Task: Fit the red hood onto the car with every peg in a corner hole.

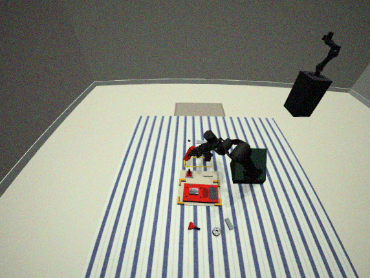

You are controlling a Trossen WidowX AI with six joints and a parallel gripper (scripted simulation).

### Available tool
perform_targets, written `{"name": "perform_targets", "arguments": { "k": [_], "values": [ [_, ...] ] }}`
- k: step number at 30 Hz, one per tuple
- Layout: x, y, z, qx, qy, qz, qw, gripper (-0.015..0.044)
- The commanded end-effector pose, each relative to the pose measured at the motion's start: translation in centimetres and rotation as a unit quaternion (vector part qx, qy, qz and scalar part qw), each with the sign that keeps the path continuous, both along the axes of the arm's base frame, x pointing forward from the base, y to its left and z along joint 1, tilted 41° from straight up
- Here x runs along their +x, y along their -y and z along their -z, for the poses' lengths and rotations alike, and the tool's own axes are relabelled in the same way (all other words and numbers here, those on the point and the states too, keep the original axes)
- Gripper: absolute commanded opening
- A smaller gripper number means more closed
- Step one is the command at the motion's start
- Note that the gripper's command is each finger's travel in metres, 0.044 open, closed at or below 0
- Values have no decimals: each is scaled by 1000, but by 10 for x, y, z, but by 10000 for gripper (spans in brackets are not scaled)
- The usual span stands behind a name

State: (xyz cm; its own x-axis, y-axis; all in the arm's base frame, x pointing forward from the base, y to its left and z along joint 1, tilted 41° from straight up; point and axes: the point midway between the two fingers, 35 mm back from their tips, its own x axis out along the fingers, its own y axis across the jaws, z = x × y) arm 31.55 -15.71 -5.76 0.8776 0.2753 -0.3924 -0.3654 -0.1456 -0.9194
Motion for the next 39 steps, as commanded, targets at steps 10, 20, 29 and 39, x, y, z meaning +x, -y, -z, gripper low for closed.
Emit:
{"name": "perform_targets", "arguments": {
  "k": [10,20,29,39],
  "values": [
    [-5,-14,17,-178,54,-80,979,0],
    [-14,-32,37,-310,96,-140,936,0],
    [-10,-26,31,-320,106,-135,932,26],
    [-10,-26,31,-320,106,-135,932,289]
  ]
}}
